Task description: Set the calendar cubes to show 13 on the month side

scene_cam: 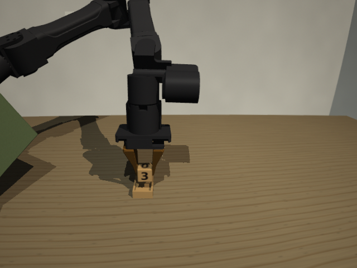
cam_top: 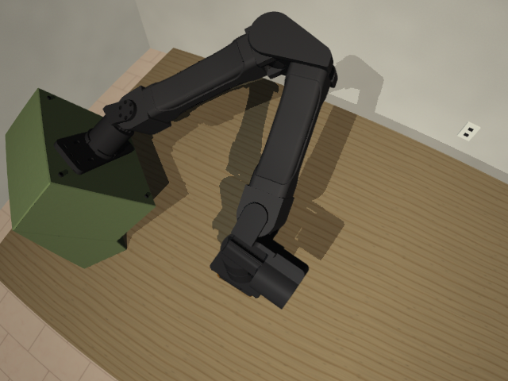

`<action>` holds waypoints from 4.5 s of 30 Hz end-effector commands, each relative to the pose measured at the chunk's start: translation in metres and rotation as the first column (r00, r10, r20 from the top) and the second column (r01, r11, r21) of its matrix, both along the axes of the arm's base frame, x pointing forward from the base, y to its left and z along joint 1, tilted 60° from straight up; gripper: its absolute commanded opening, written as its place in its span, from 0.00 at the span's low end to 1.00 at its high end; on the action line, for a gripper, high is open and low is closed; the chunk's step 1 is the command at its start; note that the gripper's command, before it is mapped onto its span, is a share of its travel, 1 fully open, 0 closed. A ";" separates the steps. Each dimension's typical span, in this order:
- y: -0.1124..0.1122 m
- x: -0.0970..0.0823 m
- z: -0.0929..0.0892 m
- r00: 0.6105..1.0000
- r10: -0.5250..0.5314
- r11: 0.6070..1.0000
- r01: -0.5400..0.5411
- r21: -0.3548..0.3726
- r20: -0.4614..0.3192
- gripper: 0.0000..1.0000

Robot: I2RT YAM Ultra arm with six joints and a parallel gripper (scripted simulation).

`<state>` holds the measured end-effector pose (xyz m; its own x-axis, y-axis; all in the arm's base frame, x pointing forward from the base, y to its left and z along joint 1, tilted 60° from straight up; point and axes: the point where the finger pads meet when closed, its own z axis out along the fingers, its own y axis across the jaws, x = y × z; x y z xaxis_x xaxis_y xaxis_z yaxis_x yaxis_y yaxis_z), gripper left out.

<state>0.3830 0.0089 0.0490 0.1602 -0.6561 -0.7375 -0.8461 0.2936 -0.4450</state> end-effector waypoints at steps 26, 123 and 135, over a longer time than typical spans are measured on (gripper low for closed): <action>-0.053 -0.040 0.036 1.000 -0.006 1.000 0.006 0.011 -0.008 0.26; 0.033 -0.054 0.124 0.251 -0.144 0.478 0.864 0.155 -0.957 0.26; 0.033 -0.054 0.124 0.251 -0.144 0.478 0.865 0.155 -0.957 0.26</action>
